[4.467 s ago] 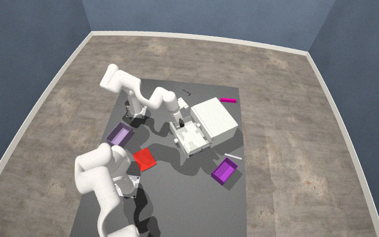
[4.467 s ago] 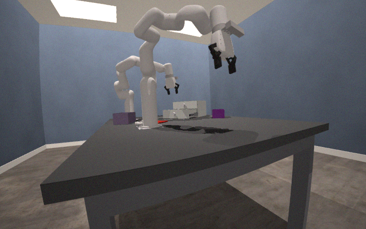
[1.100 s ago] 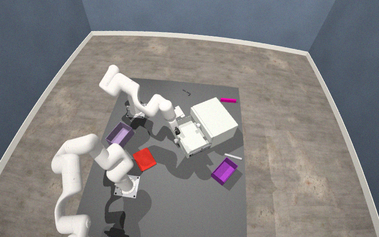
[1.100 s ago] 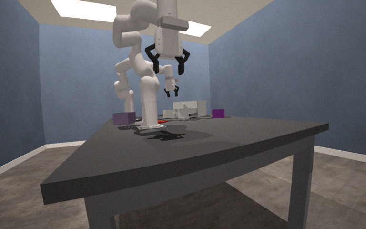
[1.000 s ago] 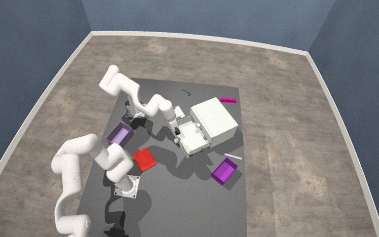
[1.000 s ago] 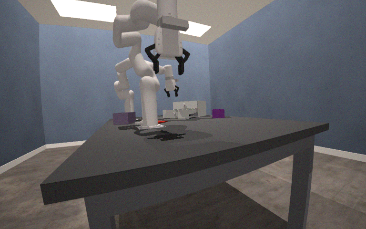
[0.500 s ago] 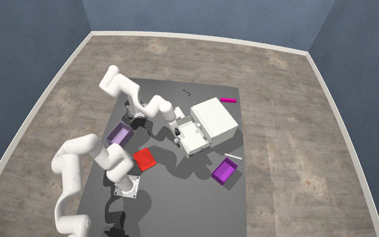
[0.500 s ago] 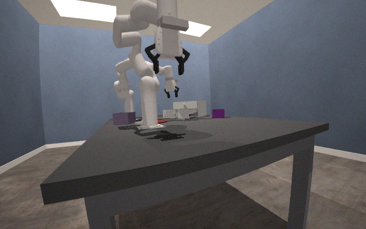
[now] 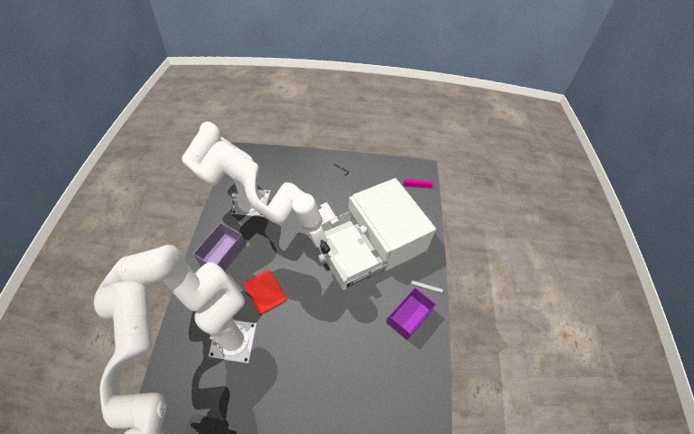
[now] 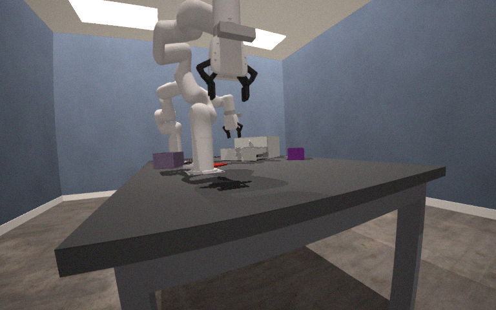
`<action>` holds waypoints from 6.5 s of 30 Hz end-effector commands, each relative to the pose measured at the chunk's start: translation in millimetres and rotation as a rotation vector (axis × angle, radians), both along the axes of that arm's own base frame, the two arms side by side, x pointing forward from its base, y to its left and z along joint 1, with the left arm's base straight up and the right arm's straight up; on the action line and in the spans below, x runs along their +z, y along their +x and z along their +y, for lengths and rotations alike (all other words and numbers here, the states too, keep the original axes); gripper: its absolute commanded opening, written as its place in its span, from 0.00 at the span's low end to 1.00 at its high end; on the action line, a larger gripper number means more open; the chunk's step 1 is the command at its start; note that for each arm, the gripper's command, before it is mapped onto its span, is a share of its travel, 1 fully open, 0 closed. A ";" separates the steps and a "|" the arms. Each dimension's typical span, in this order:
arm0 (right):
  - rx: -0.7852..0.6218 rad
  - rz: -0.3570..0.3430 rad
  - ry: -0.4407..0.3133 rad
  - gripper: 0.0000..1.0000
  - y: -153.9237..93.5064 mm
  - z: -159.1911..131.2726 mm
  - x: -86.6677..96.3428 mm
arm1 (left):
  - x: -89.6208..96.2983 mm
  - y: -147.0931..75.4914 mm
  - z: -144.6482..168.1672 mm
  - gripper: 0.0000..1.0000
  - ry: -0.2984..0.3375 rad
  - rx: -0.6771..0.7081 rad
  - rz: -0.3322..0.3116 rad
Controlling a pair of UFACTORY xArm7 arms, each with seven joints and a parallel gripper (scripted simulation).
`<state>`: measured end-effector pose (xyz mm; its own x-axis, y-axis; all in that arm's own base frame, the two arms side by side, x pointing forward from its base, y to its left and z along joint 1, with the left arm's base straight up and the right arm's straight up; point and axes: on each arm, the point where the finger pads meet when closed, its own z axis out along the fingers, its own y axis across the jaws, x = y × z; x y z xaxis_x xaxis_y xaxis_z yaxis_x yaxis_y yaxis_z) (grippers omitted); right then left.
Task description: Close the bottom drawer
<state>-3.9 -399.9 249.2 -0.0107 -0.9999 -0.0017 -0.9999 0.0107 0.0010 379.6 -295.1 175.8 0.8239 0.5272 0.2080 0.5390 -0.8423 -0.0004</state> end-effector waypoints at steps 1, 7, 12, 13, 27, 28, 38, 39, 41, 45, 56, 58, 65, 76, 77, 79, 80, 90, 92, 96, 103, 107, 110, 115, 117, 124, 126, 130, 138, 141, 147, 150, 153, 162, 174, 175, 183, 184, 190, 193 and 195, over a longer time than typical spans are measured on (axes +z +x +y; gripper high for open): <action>0.000 0.000 -0.002 1.00 0.2 -0.5 0.8 | -18.3 2.8 -1.6 1.00 -0.002 0.000 -0.001; 0.000 0.000 -0.002 1.00 0.2 -0.5 0.8 | -35.4 3.3 -1.7 1.00 -0.002 0.000 -0.001; 0.000 0.000 -0.002 1.00 0.2 -0.5 0.8 | -43.3 3.5 -1.8 1.00 -0.002 0.000 -0.001; 0.000 0.000 -0.002 1.00 0.2 -0.5 0.8 | -43.3 3.5 -1.8 1.00 -0.002 0.000 -0.001; 0.000 0.000 -0.002 1.00 0.2 -0.5 0.8 | -45.8 3.6 -1.8 1.00 -0.002 0.000 -0.001; 0.000 0.000 -0.002 1.00 0.2 -0.5 0.8 | -45.8 3.6 -1.8 1.00 -0.002 0.000 -0.001; 0.000 0.000 -0.002 1.00 0.2 -0.5 0.8 | -45.8 3.6 -1.8 1.00 -0.002 0.000 -0.001; 0.000 0.000 -0.002 1.00 0.2 -0.5 0.8 | -45.8 3.6 -1.8 1.00 -0.002 0.000 -0.001; 0.000 0.000 -0.002 1.00 0.2 -0.5 0.8 | -45.8 3.6 -1.8 1.00 -0.002 0.000 -0.001; 0.000 0.000 -0.002 1.00 0.2 -0.5 0.8 | -45.8 3.6 -1.8 1.00 -0.002 0.000 -0.001; 0.000 0.000 -0.002 1.00 0.2 -0.5 0.8 | -45.8 3.6 -1.8 0.00 -0.002 0.000 -0.001; 0.000 0.000 -0.002 1.00 0.2 -0.5 0.8 | -45.8 3.6 -1.8 0.00 -0.002 0.000 -0.001; 0.000 0.000 -0.002 1.00 0.2 -0.5 0.8 | -45.8 3.6 -1.8 0.00 -0.002 0.000 -0.001; 0.000 0.000 -0.002 1.00 0.2 -0.5 0.8 | -45.8 3.6 -1.8 0.00 -0.002 0.000 -0.001; 0.000 0.000 -0.002 1.00 0.2 -0.5 0.8 | -45.8 3.6 -1.8 0.00 -0.002 0.000 -0.001; 0.000 0.000 -0.002 1.00 0.2 -0.5 0.8 | -45.8 3.6 -1.8 0.00 -0.002 0.000 -0.001; 0.000 0.000 -0.002 1.00 0.2 -0.5 0.8 | -45.8 3.6 -1.8 0.00 -0.002 0.000 -0.001; 0.000 0.000 -0.002 1.00 0.2 -0.5 0.8 | -29.3 1.9 -2.3 0.00 -0.001 0.000 -0.002; 0.000 0.000 -0.002 1.00 0.2 -0.5 0.8 | -28.0 1.8 -2.4 0.00 -0.001 0.000 -0.002; 0.000 0.000 -0.002 1.00 0.2 -0.5 0.8 | -28.0 1.8 -2.4 0.60 -0.001 0.000 -0.002; 0.000 0.000 -0.002 1.00 0.2 -0.5 0.8 | -28.0 1.8 -2.4 0.60 -0.001 0.000 -0.002; 0.000 0.000 -0.002 1.00 0.2 -0.5 0.8 | -28.0 1.8 -2.4 0.60 -0.001 0.000 -0.002; 0.000 0.000 -0.002 1.00 0.2 -0.5 0.8 | -28.0 1.8 -2.4 0.60 -0.001 0.000 -0.002; 0.000 0.000 -0.002 1.00 0.2 -0.5 0.8 | -28.0 1.8 -2.4 0.60 -0.001 0.000 -0.002; 0.000 0.000 -0.002 1.00 0.2 -0.5 0.8 | -28.0 1.8 -2.4 0.60 -0.001 0.000 -0.002; 0.000 0.000 -0.002 1.00 0.2 -0.5 0.8 | -28.0 1.8 -2.4 0.60 -0.001 0.000 -0.002; 0.000 0.000 -0.002 1.00 0.2 -0.5 0.8 | -28.0 1.8 -2.4 0.60 -0.001 0.000 -0.002; 0.000 0.000 -0.002 1.00 0.2 -0.5 0.8 | -28.1 1.8 -2.4 0.60 -0.001 0.000 -0.002; 0.000 0.000 -0.002 1.00 0.2 -0.5 0.8 | -29.8 1.8 -2.4 0.60 -0.001 0.000 -0.002; 0.000 0.000 -0.002 1.00 0.2 -0.5 0.8 | -31.6 1.8 -2.4 0.60 -0.002 0.000 -0.001; 0.000 0.000 -0.002 1.00 0.2 -0.5 0.8 | -37.5 1.8 -2.5 0.60 -0.002 0.000 -0.001; 0.000 0.000 -0.002 1.00 0.2 -0.5 0.8 | -38.7 1.8 -2.5 0.60 -0.002 0.000 -0.001; 0.000 0.000 -0.002 1.00 0.2 -0.5 0.8 | -42.7 1.8 -2.5 0.60 -0.002 0.000 -0.001; 0.000 0.000 -0.002 1.00 0.2 -0.5 0.8 | -56.3 1.8 -2.7 0.60 -0.002 0.000 -0.001; 0.000 0.000 -0.002 1.00 0.2 -0.5 0.8 | -69.6 1.8 -2.9 0.60 -0.002 0.000 -0.001; 0.000 0.000 -0.002 1.00 0.2 -0.5 0.8 | -70.6 1.8 -2.9 0.60 -0.002 0.000 -0.001; 0.000 0.000 -0.002 1.00 0.2 -0.5 0.8 | -75.7 1.8 -3.0 0.60 -0.002 0.000 -0.001; 0.000 0.000 -0.002 1.00 0.2 -0.5 0.8 | -75.7 1.8 -3.0 0.60 -0.002 0.000 -0.001; 0.000 0.000 -0.002 1.00 0.2 -0.5 0.8 | -77.2 1.8 -3.0 0.60 -0.002 0.000 -0.001; 0.000 0.000 -0.002 1.00 0.2 -0.5 0.8 | -77.4 1.8 -3.0 0.60 -0.002 0.000 -0.001; 0.000 0.000 -0.002 1.00 0.2 -0.5 0.8 | -77.4 1.8 -3.0 0.60 -0.002 0.000 -0.001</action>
<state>-3.9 -399.9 249.2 -0.0107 -0.9999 -0.0017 -0.9999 0.0107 0.0010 380.8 -297.7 97.9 0.8241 0.5268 0.2079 0.5387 -0.8425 -0.0004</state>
